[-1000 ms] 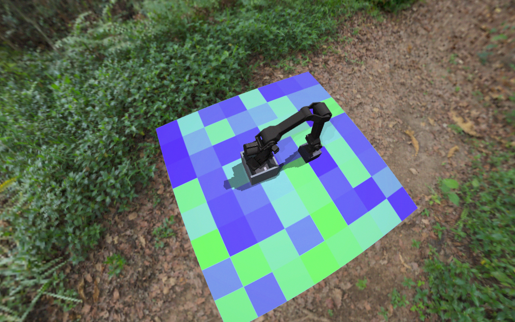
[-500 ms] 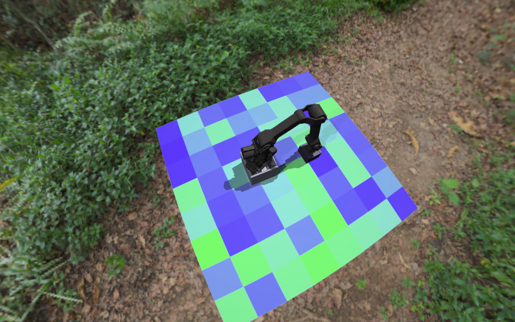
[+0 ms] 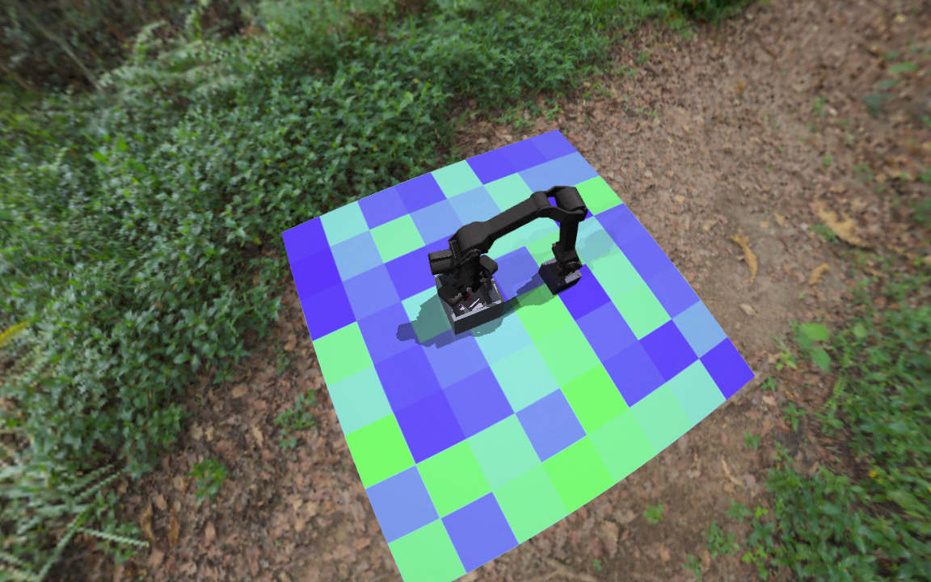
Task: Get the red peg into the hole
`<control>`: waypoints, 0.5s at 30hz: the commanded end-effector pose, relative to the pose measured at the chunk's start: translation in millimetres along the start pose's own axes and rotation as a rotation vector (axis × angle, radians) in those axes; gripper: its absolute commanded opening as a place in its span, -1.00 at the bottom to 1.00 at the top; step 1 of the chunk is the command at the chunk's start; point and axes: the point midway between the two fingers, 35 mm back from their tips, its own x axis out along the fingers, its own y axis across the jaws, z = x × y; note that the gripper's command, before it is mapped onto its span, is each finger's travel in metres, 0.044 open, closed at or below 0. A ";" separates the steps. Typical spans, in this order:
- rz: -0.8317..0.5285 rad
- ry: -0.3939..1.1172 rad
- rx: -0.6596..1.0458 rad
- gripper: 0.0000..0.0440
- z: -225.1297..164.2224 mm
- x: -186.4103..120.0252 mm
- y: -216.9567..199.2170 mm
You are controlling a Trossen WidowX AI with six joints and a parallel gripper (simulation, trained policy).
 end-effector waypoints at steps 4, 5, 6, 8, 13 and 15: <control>0.046 0.048 0.008 -0.06 1.9 -16.9 5.4; 0.054 0.054 0.008 -0.04 2.3 -19.5 6.3; 0.061 0.059 0.009 -0.03 2.9 -22.0 7.3; 0.076 0.068 0.010 -0.01 4.1 -27.1 9.1; 0.114 0.087 0.010 0.04 7.7 -39.7 13.5; 0.129 0.092 0.010 0.06 9.4 -44.7 15.3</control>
